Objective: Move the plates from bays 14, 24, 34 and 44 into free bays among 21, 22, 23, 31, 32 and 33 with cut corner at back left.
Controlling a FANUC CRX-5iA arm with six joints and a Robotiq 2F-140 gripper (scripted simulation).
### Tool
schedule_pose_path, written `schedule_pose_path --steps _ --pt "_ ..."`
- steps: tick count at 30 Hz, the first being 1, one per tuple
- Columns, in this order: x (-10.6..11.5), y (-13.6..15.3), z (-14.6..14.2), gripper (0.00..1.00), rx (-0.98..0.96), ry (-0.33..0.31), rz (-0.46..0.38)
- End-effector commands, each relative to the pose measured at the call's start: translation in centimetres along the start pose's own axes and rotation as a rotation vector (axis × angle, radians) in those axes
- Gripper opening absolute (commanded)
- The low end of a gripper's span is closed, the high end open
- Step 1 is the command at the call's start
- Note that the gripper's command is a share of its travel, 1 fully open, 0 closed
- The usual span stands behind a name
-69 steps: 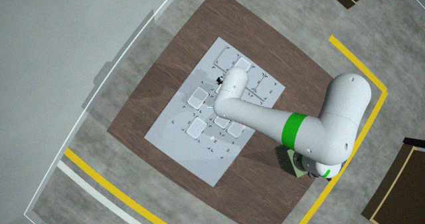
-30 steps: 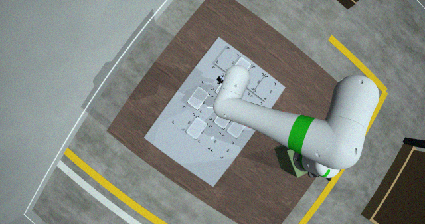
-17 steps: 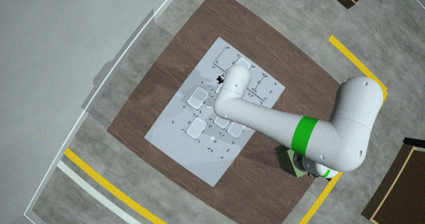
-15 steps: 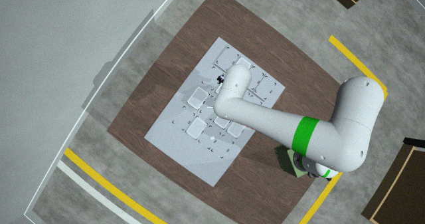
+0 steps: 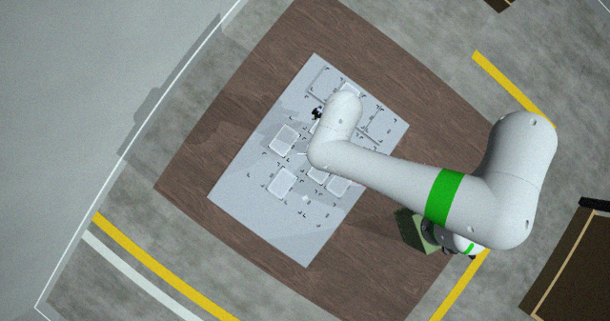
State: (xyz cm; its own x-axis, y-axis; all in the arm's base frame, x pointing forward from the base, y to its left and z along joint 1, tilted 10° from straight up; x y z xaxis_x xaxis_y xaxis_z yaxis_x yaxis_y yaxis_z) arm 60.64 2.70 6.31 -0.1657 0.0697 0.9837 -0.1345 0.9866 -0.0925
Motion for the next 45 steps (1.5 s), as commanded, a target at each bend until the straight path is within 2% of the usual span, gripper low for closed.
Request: schedule_pose_path --steps 1,13,45 --pt "0.4 0.0 -0.1 0.70 0.000 -0.002 0.000" --pt "0.4 0.0 -0.1 0.70 0.000 -0.002 0.000" --pt "0.4 -11.2 -0.4 0.70 0.000 -0.002 0.000"
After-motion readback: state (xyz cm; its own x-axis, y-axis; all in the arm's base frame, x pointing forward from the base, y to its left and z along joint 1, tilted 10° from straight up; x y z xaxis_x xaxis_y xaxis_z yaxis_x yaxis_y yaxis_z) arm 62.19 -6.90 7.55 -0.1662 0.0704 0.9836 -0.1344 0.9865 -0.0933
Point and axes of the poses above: the point where the finger pads meet when closed, its own x axis back along the fingers, its own z axis across the jaws, y = z × x, the point moved 10 cm from there along x, back along the fingers, and after that the axes turned 2 degrees about -x, right-handed, at the moved point
